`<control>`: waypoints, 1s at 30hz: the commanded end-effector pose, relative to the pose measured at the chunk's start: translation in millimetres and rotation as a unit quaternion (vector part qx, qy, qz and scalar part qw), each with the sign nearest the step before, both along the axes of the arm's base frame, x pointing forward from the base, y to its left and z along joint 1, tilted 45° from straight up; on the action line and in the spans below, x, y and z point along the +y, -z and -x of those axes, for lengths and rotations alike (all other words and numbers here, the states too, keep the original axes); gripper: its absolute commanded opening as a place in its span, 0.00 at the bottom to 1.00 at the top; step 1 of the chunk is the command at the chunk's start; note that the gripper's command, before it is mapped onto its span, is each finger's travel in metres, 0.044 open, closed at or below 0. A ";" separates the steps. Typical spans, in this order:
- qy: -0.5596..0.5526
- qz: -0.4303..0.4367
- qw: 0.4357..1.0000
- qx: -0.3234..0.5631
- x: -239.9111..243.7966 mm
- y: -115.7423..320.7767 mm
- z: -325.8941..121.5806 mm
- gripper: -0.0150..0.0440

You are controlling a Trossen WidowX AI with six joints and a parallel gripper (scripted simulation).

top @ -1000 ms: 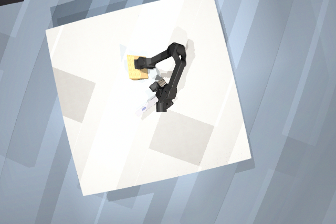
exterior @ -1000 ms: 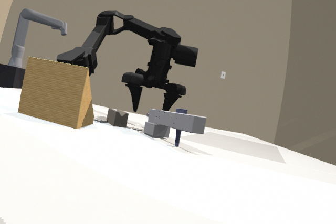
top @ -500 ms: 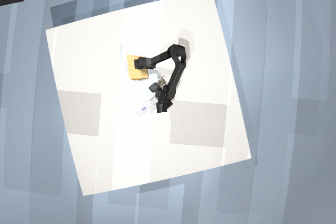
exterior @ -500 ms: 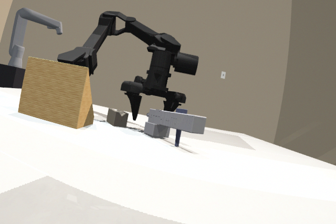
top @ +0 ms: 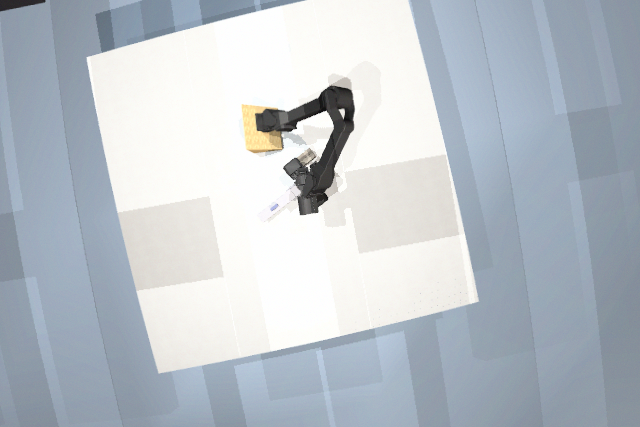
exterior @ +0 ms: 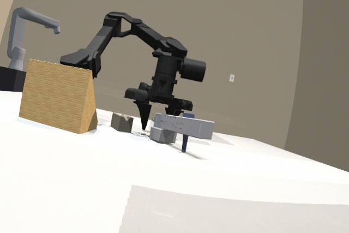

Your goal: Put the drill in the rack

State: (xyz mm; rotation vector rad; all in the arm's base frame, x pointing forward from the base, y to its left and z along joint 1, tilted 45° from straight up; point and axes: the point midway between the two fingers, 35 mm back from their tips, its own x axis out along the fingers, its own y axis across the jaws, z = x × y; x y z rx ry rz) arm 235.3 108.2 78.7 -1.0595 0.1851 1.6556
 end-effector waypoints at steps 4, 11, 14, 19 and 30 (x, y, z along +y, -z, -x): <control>0.000 0.000 1.000 0.000 -0.1 -0.4 0.1 0.47; 0.000 0.000 1.000 0.000 -0.1 -0.4 0.1 0.25; 0.000 0.000 1.000 0.000 -0.1 -0.4 0.1 0.25; 0.000 -0.002 1.000 0.004 2.6 -2.4 3.3 0.25; 0.000 -0.002 1.000 0.005 11.0 -9.7 10.4 0.25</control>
